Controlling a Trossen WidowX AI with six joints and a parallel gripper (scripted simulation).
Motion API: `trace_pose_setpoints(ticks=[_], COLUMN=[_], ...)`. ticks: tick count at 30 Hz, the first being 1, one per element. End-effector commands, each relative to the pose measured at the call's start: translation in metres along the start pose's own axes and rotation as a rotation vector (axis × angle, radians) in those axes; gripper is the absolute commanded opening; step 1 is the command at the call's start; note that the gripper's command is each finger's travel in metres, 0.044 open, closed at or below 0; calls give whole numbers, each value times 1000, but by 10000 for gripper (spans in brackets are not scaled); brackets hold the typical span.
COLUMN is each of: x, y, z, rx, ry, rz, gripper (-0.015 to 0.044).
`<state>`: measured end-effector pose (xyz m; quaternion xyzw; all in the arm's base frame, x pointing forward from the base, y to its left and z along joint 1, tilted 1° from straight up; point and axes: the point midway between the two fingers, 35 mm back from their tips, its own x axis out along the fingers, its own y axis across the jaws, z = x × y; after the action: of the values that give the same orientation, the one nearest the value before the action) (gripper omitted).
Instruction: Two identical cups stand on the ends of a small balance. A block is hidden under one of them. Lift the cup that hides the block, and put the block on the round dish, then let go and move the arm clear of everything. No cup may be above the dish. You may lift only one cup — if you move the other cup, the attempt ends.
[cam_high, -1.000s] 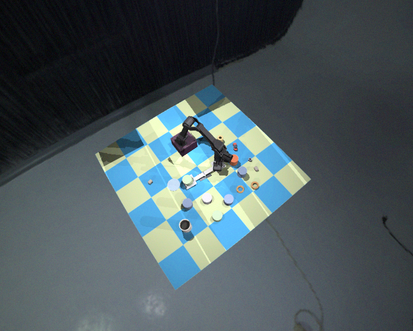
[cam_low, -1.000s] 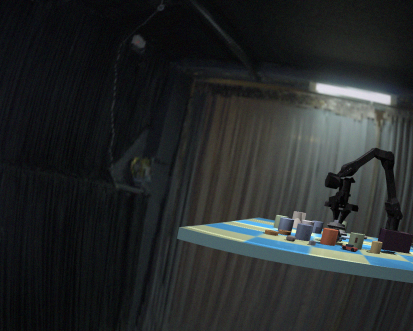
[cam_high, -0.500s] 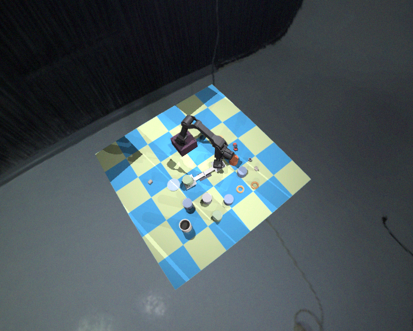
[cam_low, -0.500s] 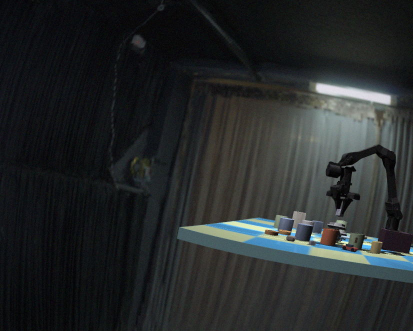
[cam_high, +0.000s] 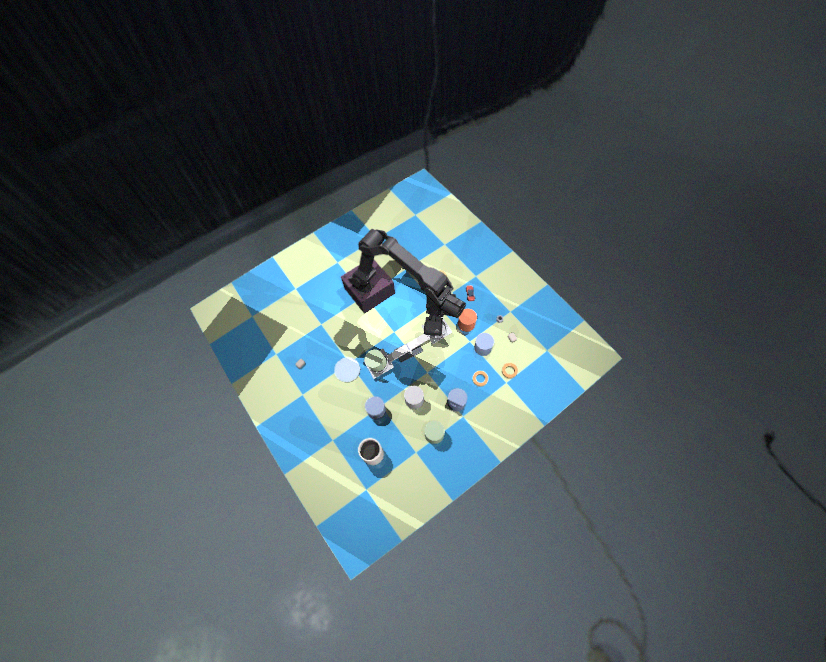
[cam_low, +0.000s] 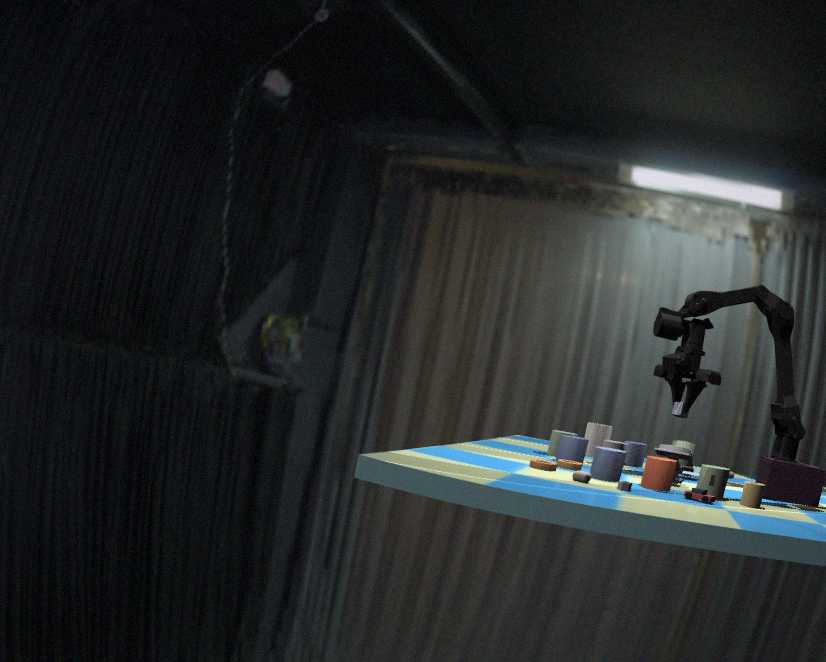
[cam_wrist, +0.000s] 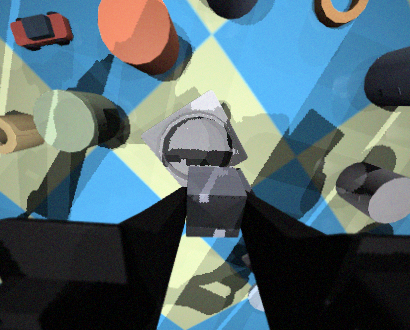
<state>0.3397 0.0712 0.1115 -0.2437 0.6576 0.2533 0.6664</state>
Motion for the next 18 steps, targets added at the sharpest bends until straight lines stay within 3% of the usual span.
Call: trace_pose_setpoints(ticks=[1,18], x=[3,34], y=[-23,-120], z=[-14,-114], rx=[2,17], ry=[-2,6], rz=[-14,-28], gripper=[0,0])
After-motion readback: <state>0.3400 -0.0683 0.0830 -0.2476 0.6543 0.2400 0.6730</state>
